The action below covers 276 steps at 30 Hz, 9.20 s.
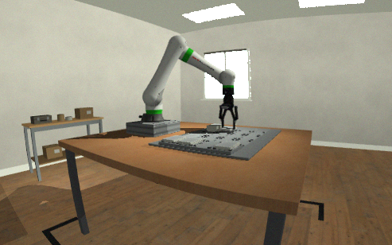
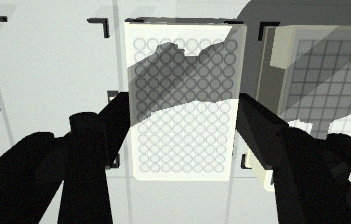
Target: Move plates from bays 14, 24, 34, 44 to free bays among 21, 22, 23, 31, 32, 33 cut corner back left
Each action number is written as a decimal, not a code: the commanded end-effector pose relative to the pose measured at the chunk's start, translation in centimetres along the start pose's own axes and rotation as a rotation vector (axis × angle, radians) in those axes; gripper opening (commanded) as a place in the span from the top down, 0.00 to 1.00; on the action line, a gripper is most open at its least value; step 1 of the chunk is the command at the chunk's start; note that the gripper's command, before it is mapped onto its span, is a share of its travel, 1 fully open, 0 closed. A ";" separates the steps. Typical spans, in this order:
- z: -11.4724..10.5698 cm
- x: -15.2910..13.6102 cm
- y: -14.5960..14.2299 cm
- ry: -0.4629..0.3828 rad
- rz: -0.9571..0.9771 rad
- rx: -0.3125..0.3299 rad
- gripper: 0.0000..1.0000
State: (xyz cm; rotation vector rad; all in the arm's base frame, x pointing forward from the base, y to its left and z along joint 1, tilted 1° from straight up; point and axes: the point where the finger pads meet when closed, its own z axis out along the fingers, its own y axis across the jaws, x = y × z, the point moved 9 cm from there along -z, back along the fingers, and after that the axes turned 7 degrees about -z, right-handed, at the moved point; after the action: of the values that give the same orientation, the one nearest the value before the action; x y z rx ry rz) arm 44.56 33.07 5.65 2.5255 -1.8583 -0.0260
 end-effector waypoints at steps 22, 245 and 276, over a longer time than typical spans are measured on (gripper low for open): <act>0.5 0.0 -0.1 -0.001 0.000 0.002 0.90; -4.1 0.0 -0.1 -0.001 0.000 0.002 0.30; -5.4 2.3 0.8 0.000 0.000 0.002 0.30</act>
State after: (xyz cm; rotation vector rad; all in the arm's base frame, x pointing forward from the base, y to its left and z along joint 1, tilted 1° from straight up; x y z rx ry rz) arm 44.59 31.82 10.92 2.5249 -1.8587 -0.0261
